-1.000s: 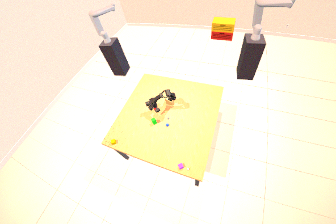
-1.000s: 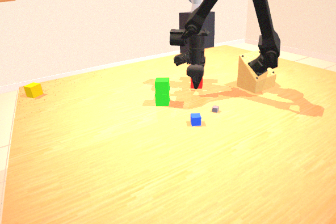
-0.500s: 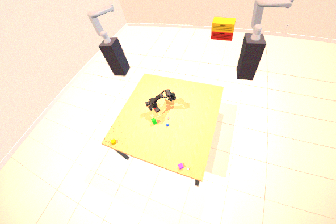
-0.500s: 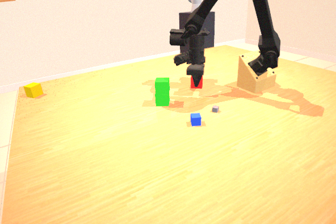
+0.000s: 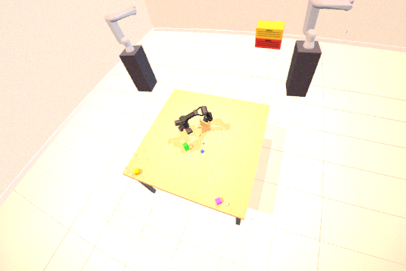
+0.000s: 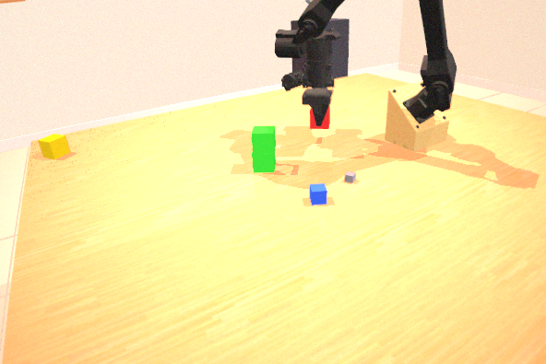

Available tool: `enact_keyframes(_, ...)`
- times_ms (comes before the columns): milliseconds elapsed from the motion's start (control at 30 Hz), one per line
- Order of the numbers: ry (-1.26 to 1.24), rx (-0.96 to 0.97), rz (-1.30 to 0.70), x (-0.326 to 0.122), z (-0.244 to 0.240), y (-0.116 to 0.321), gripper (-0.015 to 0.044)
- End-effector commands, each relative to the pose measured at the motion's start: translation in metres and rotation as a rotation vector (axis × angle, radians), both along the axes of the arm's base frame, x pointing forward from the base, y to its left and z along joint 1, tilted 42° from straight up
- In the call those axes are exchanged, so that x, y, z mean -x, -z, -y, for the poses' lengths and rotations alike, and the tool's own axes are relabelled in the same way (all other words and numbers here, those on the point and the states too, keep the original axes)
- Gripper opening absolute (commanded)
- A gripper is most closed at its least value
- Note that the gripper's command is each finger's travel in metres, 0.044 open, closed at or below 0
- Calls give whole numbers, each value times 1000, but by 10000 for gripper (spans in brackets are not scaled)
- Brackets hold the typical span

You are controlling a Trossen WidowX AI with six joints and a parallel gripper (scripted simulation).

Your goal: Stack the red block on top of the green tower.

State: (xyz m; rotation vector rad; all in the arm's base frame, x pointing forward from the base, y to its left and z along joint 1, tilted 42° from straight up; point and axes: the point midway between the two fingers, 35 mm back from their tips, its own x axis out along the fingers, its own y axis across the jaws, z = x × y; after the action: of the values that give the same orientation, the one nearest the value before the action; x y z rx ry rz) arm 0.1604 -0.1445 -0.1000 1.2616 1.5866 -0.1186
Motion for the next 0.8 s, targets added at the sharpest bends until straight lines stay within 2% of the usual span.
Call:
enact_keyframes(0,-6,10,3,2,14,-16,0)
enact_keyframes(333,-6,11,1,9,49,-57,0)
enact_keyframes(600,-6,11,1,7,53,-59,0)
enact_keyframes(767,-4,18,0,-15,59,-62,0)
